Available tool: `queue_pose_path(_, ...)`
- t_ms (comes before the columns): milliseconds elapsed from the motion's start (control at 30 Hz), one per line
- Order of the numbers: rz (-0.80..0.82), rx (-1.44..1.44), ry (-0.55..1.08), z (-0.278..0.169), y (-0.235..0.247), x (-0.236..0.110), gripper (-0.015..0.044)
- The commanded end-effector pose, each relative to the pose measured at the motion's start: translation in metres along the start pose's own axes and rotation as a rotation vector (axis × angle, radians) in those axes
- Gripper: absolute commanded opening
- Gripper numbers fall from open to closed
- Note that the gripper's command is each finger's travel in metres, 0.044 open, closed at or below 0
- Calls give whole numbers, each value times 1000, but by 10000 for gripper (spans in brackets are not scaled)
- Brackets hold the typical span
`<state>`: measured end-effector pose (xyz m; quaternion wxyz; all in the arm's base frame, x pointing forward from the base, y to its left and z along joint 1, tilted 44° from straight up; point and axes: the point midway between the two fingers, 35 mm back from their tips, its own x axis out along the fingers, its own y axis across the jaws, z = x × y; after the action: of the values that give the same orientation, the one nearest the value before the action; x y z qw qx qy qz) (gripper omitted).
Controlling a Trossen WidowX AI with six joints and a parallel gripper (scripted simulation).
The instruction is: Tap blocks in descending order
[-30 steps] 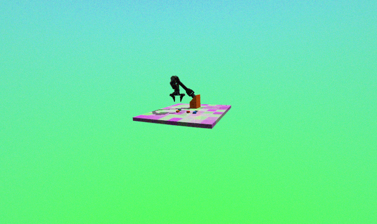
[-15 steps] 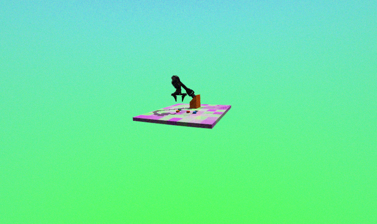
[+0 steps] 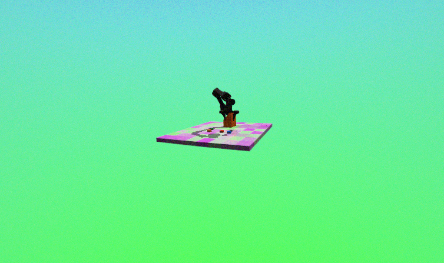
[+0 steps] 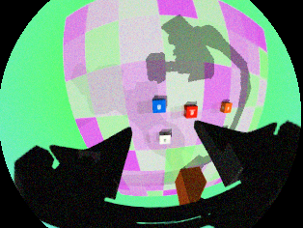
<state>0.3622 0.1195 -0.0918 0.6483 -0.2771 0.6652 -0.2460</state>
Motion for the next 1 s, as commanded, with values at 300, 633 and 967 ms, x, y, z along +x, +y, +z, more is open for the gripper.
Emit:
queue_pose_path(300,5,30,2,4,1,82,190)
queue_pose_path(633,5,30,2,4,1,82,20)
queue_pose_path(967,5,30,2,4,1,86,20)
